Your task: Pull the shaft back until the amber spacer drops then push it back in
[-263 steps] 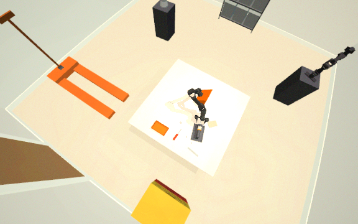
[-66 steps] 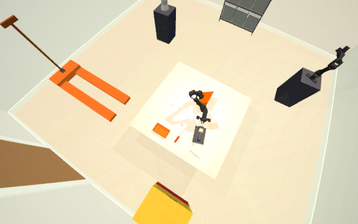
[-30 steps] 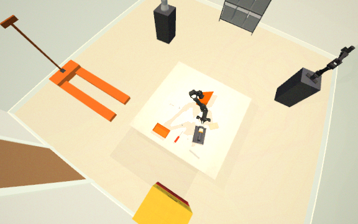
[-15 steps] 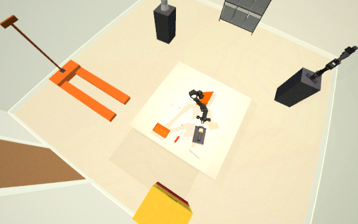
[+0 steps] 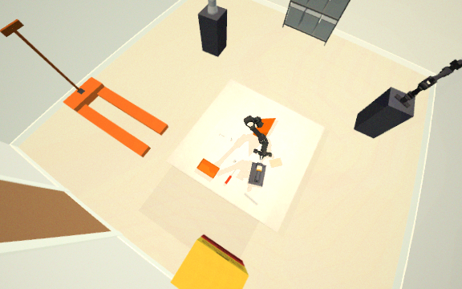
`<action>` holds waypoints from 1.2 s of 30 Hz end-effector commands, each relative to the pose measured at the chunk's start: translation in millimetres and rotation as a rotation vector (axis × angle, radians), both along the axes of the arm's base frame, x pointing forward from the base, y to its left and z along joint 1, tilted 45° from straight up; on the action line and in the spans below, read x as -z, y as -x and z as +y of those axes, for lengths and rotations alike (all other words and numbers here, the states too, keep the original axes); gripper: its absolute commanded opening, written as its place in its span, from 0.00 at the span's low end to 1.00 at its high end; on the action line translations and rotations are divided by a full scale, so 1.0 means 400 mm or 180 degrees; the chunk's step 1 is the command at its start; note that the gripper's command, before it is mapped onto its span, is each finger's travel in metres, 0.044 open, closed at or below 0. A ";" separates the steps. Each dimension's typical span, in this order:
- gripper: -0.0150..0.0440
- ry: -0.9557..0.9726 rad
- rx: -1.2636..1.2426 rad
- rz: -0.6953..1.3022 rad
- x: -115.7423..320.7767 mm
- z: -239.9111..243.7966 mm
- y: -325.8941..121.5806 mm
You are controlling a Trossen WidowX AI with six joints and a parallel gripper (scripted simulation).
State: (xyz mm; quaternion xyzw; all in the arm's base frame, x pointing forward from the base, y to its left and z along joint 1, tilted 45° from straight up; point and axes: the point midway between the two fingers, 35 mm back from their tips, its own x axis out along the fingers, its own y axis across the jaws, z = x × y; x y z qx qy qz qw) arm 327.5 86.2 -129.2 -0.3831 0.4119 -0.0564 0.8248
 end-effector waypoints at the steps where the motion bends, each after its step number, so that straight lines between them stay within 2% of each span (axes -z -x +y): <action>1: 0.25 -0.0002 0.0008 -0.0006 -0.001 -0.001 0.004; 36: 0.25 -0.0002 0.0008 -0.0005 -0.003 -0.002 0.012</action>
